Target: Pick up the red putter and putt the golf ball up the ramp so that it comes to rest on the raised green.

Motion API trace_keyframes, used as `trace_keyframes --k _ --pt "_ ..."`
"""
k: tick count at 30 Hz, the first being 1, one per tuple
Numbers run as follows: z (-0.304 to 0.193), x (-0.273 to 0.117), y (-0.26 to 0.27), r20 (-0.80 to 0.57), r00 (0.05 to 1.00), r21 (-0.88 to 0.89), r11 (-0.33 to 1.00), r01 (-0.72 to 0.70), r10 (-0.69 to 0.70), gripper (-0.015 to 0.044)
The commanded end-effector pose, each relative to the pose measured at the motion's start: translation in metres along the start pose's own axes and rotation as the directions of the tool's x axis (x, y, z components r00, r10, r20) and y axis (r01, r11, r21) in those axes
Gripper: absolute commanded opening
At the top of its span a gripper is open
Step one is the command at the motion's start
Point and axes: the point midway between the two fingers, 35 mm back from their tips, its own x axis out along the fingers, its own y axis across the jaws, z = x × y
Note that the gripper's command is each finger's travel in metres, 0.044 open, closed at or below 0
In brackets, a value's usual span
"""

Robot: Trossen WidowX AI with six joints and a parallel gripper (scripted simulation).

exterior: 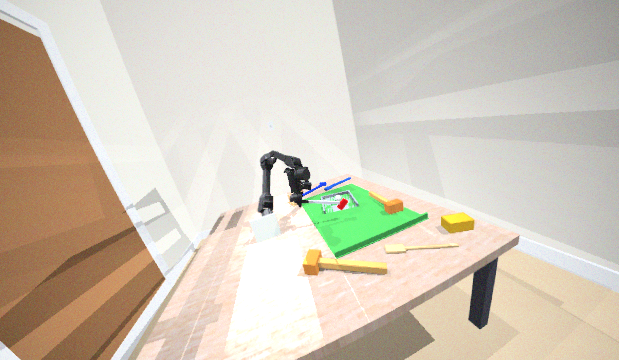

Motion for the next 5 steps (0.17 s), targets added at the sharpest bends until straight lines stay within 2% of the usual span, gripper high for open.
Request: trace_keyframes --k 1,5 --pt "0.0003 0.0003 -0.0004 0.002 1.0 0.002 1.0 0.0 0.0 0.0" --pt "0.0003 0.0003 -0.0004 0.002 1.0 0.002 1.0 0.0 0.0 0.0"
